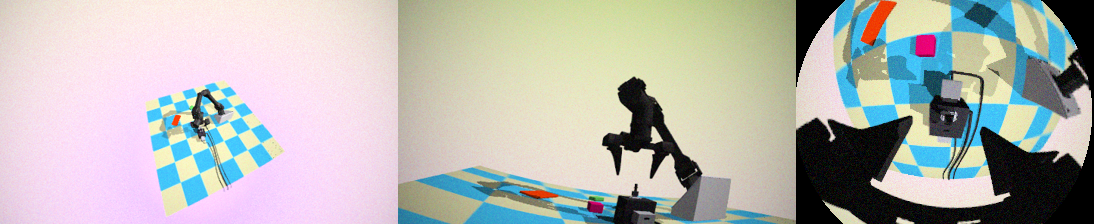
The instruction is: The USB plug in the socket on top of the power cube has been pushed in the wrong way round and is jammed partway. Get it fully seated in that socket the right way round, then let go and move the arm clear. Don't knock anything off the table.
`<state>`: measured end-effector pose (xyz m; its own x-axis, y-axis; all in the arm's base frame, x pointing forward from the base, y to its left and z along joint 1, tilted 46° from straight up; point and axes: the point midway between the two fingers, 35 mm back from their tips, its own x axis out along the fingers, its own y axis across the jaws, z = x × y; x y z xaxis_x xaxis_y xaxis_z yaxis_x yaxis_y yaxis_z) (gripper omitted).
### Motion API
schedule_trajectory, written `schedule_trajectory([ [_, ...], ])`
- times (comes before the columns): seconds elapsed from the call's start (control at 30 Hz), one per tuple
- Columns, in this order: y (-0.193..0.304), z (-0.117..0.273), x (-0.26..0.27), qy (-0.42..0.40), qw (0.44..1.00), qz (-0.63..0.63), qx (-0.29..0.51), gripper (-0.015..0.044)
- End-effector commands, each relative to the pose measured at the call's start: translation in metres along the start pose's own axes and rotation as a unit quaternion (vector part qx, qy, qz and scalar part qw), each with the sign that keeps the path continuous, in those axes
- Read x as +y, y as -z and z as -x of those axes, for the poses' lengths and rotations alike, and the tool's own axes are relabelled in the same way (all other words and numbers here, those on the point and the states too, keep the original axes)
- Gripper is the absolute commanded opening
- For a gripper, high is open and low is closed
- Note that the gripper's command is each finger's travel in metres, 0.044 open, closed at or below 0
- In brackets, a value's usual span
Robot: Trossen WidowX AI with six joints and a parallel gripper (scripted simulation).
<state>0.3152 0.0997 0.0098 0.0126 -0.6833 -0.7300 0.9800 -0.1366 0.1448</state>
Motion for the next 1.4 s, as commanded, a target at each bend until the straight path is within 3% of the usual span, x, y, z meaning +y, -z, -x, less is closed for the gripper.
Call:
schedule_trajectory([
  [0.0,0.011,0.005,-0.008,-0.012,1.0,0.014,-0.019,0.044],
  [1.27,0.01,-0.025,-0.006,-0.012,1.0,0.013,-0.019,0.044],
  [1.37,0.01,-0.023,-0.005,-0.01,1.0,0.01,-0.018,0.0361],
])
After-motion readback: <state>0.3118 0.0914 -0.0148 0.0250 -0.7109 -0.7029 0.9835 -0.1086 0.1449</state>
